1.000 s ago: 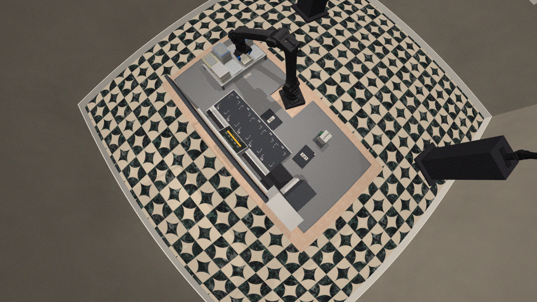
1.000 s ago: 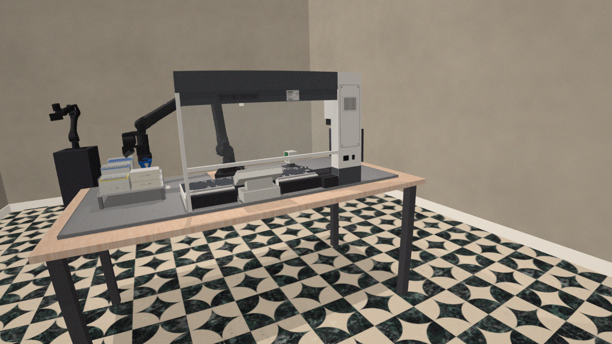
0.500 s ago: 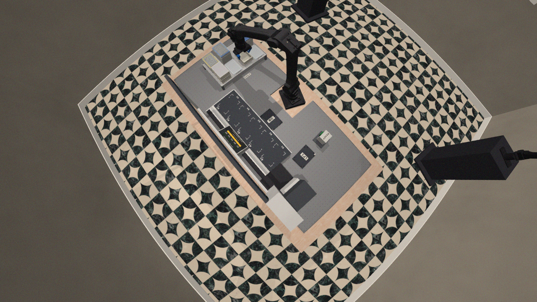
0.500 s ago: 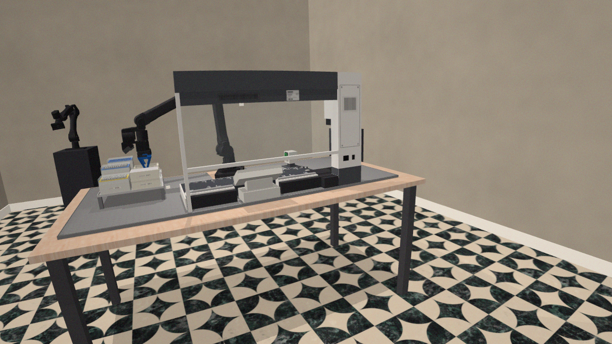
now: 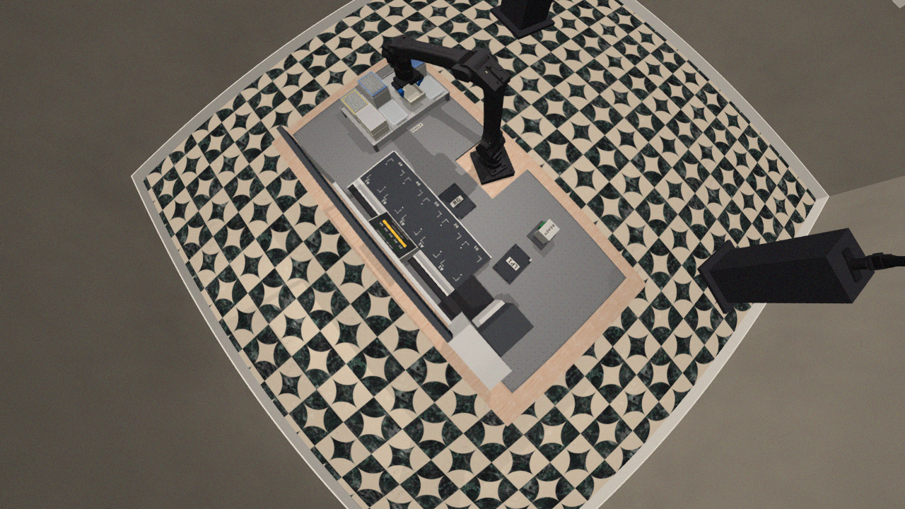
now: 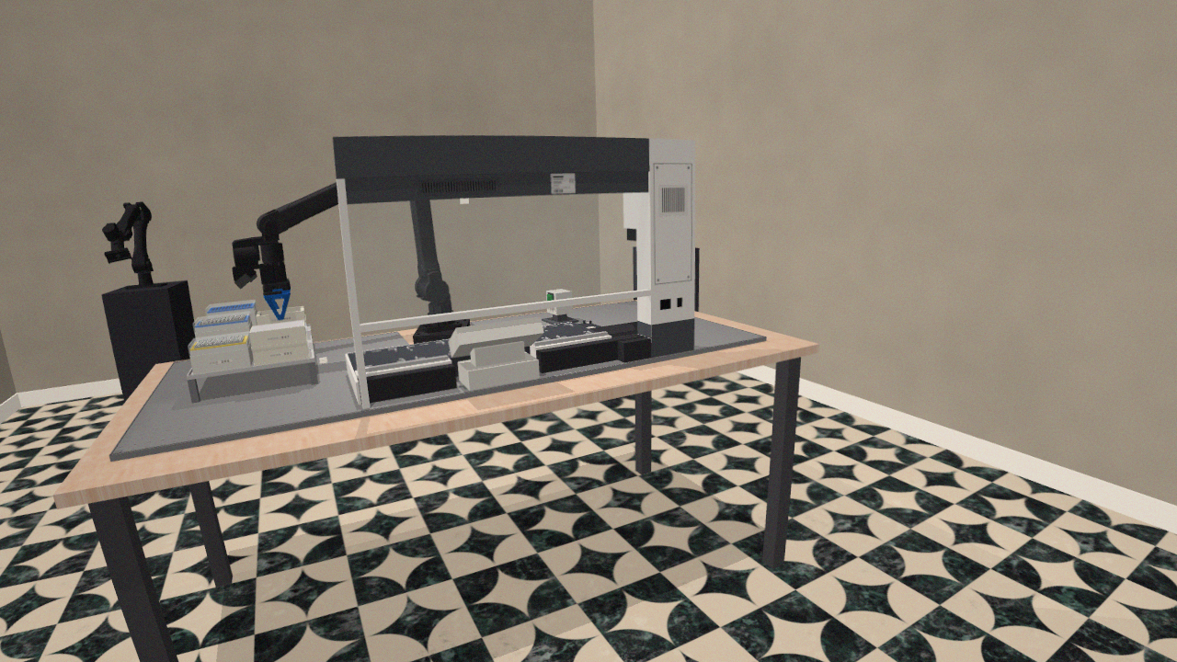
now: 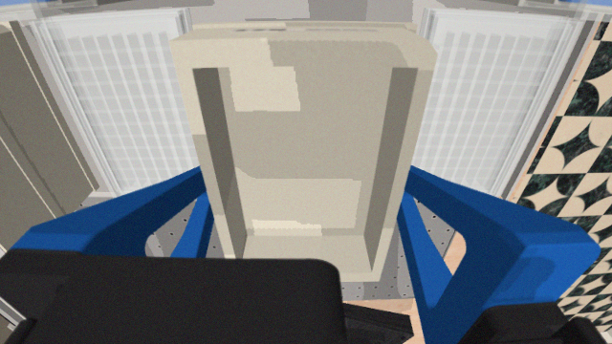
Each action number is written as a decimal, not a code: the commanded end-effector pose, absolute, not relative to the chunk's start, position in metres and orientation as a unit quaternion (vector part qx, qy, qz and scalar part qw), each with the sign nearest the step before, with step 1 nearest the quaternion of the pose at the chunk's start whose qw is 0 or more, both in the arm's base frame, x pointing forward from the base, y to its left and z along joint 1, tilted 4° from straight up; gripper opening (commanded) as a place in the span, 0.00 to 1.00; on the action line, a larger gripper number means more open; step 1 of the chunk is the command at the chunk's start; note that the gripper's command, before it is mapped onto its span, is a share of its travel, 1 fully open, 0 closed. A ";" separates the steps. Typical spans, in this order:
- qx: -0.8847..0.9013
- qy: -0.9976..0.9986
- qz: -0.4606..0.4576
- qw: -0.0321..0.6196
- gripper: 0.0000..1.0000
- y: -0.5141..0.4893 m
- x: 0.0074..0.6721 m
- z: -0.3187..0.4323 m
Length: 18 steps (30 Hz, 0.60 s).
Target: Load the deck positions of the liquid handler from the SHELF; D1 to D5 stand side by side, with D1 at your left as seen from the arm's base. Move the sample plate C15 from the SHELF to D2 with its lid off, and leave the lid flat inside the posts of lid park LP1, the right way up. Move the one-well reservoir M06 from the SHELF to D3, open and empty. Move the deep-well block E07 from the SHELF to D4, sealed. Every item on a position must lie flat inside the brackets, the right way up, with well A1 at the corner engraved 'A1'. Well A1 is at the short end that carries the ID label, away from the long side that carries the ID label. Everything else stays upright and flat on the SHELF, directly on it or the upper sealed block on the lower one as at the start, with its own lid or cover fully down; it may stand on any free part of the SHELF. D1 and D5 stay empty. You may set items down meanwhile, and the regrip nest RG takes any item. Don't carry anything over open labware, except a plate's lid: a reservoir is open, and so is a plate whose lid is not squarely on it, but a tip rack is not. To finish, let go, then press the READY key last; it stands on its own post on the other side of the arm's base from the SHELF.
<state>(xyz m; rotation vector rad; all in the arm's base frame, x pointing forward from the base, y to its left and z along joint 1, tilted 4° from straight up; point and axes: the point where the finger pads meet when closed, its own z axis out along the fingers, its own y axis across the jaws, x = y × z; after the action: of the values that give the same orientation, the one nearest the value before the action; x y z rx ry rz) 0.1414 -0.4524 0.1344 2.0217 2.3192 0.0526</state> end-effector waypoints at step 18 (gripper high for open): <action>0.657 0.751 -0.006 0.068 0.00 -0.472 0.137 0.201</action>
<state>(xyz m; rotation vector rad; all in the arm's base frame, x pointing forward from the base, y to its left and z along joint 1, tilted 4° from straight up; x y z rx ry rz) 0.1405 -0.4526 0.1626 2.0171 2.3186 0.0489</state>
